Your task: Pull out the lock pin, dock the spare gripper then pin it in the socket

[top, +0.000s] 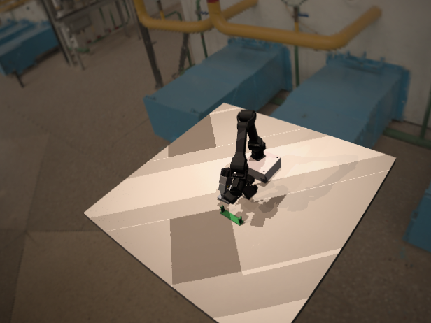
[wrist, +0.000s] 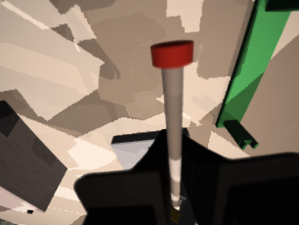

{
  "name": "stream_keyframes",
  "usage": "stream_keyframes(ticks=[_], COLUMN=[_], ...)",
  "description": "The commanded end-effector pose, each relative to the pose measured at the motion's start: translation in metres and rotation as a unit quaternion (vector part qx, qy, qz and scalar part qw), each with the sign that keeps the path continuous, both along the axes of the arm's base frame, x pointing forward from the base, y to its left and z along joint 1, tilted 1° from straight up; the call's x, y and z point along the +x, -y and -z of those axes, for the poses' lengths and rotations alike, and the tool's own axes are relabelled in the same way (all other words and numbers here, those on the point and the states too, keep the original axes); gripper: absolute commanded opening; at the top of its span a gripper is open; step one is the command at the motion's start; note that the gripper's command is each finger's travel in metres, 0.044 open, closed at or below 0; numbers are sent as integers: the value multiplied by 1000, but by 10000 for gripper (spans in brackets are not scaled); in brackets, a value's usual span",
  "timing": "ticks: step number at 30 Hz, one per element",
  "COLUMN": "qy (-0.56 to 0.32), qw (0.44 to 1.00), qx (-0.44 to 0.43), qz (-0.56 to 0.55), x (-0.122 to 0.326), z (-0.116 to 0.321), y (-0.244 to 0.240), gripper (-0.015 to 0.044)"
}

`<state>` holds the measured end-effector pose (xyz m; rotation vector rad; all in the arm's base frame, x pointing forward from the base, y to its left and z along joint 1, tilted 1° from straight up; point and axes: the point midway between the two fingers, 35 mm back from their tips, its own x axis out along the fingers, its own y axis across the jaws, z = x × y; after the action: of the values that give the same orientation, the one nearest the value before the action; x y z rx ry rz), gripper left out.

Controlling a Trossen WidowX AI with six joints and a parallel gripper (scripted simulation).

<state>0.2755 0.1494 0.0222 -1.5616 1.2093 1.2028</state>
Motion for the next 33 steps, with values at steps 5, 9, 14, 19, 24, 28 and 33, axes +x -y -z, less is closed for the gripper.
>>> stream_keyframes(ticks=[5, 9, 14, 19, 24, 28, 33], qy=[0, 0, 0, -1, -1, -1, -1], qw=[1000, 1000, 1000, 1000, 1000, 1000, 1000], qx=[1, 1, 1, 0, 0, 0, 0], qz=[-3, -3, -3, -3, -3, -3, -3], x=[1, 2, 3, 3, 4, 5, 7], z=[0, 0, 0, 0, 1, 1, 1], y=[6, 8, 12, 15, 18, 21, 24], gripper=[0, 0, 0, 0, 0, 0, 0])
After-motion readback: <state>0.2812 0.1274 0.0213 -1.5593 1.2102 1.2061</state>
